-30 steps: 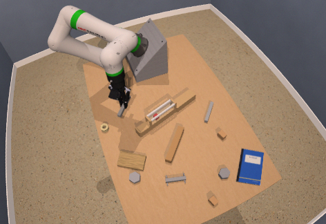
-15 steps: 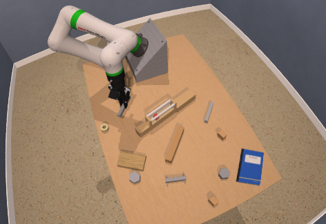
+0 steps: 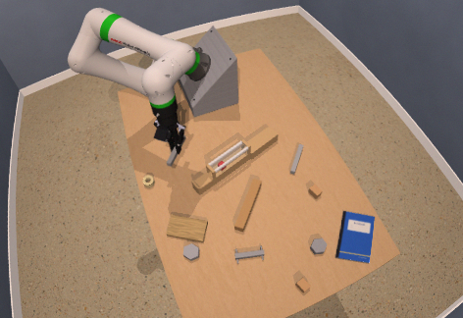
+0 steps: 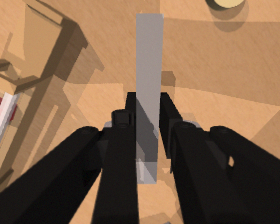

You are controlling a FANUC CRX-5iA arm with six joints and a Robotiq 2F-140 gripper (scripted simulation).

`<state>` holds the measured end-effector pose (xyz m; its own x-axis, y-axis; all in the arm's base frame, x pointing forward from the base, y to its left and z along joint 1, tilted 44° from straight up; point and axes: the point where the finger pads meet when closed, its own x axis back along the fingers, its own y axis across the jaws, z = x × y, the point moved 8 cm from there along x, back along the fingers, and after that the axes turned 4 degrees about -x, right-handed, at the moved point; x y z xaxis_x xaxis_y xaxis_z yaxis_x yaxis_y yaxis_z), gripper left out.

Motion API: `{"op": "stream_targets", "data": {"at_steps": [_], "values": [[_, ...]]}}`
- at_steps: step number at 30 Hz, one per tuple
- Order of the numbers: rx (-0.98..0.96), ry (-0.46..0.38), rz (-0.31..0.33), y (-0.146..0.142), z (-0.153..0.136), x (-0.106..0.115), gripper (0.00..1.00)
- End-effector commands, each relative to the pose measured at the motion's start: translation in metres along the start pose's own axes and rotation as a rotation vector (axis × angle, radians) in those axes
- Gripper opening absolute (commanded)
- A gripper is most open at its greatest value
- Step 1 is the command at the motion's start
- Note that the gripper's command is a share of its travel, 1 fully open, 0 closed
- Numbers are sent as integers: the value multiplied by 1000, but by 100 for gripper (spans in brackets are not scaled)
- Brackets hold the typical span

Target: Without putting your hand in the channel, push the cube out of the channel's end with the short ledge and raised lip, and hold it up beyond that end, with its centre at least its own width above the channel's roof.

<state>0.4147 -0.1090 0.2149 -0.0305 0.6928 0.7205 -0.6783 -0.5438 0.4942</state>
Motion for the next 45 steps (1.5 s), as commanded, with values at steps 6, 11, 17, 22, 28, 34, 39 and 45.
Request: {"op": "stream_targets", "data": {"at_steps": [6,11,17,22,28,34,39,45], "values": [[-134,-9,18,-75,-33,8,10],[-285,-16,19,-115,-65,9,10],[-525,-2,3,-153,-111,7,10],[-543,1,1,-187,-147,4,10],[-544,1,1,-232,-192,-11,10],[-543,1,1,-274,-229,-37,10],[-543,1,1,-283,-237,-46,10],[-544,1,1,-283,-237,-55,10]]}}
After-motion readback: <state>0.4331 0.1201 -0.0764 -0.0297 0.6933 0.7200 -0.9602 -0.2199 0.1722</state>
